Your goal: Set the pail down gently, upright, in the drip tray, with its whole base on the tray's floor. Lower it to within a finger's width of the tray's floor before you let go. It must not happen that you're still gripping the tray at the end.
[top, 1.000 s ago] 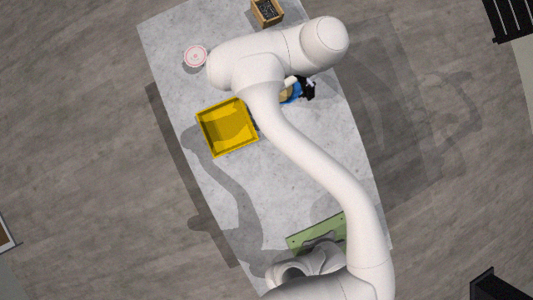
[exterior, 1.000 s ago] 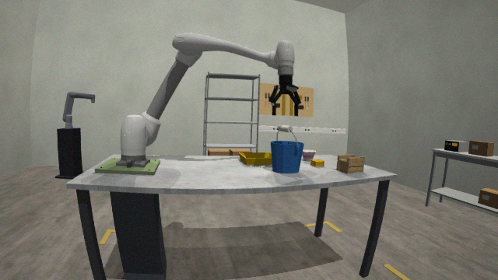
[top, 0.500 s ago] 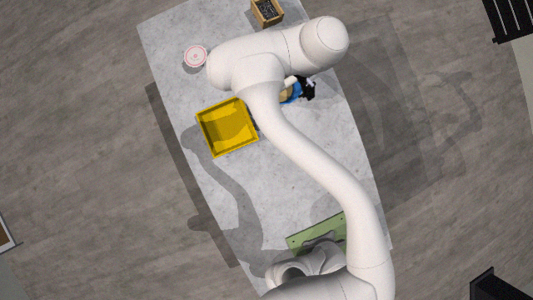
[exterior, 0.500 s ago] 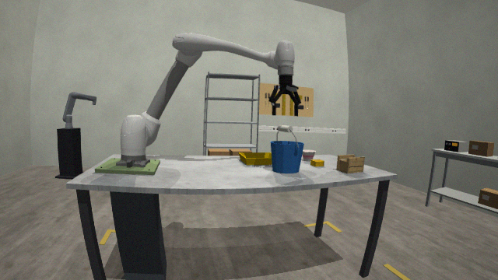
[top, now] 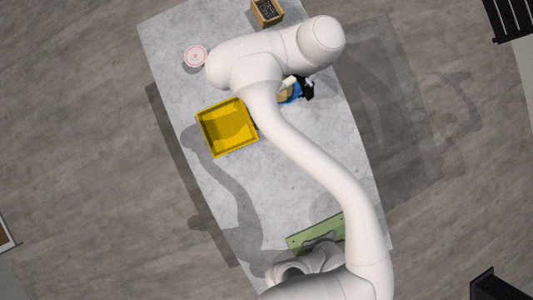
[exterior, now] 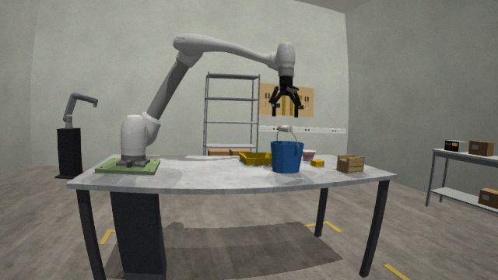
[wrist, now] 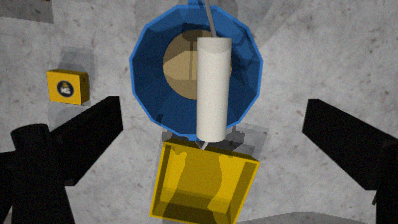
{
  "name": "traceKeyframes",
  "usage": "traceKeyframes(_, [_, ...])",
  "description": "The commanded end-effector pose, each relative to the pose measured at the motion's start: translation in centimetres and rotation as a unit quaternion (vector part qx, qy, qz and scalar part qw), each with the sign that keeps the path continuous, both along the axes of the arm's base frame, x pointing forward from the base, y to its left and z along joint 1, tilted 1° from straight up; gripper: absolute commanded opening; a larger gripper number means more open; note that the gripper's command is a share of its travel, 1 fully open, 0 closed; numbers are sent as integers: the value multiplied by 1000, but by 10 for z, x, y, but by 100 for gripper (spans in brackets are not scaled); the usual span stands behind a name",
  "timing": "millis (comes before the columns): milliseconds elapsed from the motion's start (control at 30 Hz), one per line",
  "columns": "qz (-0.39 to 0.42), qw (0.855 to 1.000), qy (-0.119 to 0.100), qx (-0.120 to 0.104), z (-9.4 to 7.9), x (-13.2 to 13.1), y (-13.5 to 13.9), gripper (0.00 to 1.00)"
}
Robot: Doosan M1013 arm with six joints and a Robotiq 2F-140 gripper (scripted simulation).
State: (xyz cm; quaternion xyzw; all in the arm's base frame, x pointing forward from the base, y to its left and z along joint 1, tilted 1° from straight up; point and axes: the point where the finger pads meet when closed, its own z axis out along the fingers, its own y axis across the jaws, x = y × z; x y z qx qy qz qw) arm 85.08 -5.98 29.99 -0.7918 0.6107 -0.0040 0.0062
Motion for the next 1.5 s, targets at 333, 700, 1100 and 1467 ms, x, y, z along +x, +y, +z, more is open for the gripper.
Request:
traceKeyframes(333, [0, 1000, 0, 0, -25, 0, -1, 100])
traceKeyframes(700, [0, 1000, 0, 0, -49, -1, -2, 100])
traceKeyframes(1100, [0, 1000, 0, 0, -70, -1, -3, 100])
traceKeyframes(1467, [0, 1000, 0, 0, -73, -1, -3, 100])
